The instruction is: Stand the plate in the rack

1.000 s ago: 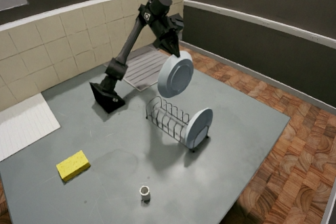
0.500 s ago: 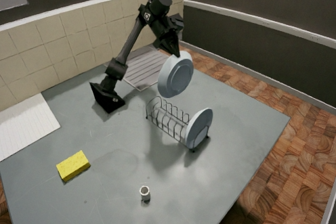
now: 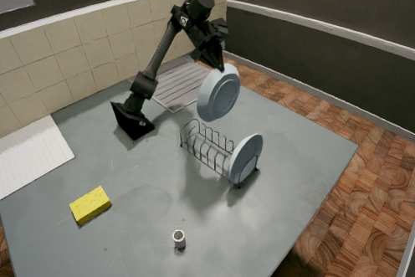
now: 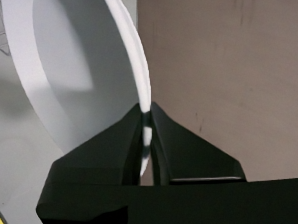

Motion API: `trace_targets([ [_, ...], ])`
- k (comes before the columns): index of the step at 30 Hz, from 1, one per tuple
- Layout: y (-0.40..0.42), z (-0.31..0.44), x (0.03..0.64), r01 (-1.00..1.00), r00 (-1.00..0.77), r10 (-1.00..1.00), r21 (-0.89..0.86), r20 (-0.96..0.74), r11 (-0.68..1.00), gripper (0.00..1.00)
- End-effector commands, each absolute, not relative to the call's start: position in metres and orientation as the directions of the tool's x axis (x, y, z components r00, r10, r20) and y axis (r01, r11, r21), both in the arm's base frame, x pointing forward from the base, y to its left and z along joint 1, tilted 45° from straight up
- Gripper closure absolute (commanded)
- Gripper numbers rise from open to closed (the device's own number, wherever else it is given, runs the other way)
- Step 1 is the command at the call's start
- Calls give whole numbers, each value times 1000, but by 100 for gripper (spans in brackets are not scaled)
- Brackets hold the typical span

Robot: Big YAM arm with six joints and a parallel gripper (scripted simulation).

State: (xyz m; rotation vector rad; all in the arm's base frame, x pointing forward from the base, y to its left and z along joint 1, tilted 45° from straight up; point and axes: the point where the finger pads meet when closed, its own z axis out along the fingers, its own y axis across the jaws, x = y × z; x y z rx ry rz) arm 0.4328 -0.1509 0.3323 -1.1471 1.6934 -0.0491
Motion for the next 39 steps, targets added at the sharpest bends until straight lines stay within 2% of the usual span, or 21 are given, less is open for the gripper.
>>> trace_targets([
  [1,-162,374,441,-594,50,-745,-620,-665,513,100],
  [6,-143,344,438,-630,45,-726,-584,-686,513,100],
  [8,-150,362,441,-603,60,-744,-618,-666,504,100],
  [13,-148,340,435,-616,35,-730,-590,-682,522,100],
  [16,-136,358,444,-611,81,-745,-624,-662,488,100],
  [39,-138,347,440,-612,66,-741,-613,-669,499,100],
])
